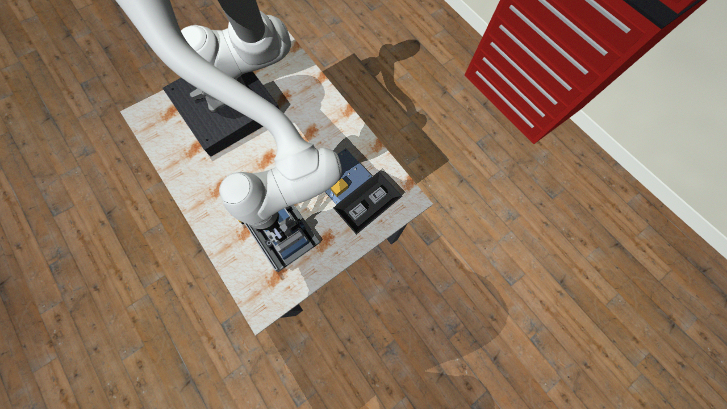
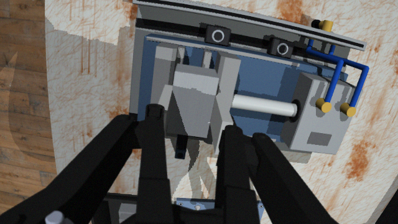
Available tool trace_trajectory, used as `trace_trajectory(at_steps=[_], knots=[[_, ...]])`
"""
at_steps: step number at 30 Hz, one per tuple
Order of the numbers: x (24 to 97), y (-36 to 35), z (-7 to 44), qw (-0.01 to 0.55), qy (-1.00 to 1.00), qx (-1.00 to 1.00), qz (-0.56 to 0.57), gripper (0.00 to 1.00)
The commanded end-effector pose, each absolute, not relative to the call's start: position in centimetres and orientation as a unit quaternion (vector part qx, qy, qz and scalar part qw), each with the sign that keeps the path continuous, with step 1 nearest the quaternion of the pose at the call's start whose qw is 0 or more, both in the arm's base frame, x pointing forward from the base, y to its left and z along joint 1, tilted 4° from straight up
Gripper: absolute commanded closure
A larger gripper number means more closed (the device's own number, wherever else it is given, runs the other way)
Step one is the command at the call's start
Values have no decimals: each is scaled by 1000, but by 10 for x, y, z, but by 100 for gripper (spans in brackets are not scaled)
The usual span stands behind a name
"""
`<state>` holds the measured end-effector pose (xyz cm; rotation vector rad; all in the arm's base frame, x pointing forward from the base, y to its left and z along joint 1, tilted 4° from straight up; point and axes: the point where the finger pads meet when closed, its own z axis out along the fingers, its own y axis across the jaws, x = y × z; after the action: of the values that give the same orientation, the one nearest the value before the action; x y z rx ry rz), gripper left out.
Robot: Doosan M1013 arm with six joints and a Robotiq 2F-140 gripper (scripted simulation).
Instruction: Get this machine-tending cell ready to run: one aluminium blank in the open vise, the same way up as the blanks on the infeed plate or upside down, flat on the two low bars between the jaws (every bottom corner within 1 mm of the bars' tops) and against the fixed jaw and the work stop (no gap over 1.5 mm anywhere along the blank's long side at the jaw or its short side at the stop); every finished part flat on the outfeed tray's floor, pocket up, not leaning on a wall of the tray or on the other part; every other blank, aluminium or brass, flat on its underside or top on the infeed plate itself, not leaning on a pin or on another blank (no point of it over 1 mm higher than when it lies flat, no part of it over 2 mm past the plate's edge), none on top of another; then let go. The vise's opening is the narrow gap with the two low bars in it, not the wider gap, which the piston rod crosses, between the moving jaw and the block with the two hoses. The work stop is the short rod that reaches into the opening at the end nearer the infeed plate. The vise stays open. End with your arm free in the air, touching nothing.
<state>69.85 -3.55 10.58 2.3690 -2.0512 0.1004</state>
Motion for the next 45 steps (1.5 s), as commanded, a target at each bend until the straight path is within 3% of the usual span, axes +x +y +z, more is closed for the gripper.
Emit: trace_trajectory(at_steps=[1, 45], knots=[[699, -36, 105, 3, -654, 756, 32, 100], [699, -36, 93, 3, -654, 756, 32, 100]])
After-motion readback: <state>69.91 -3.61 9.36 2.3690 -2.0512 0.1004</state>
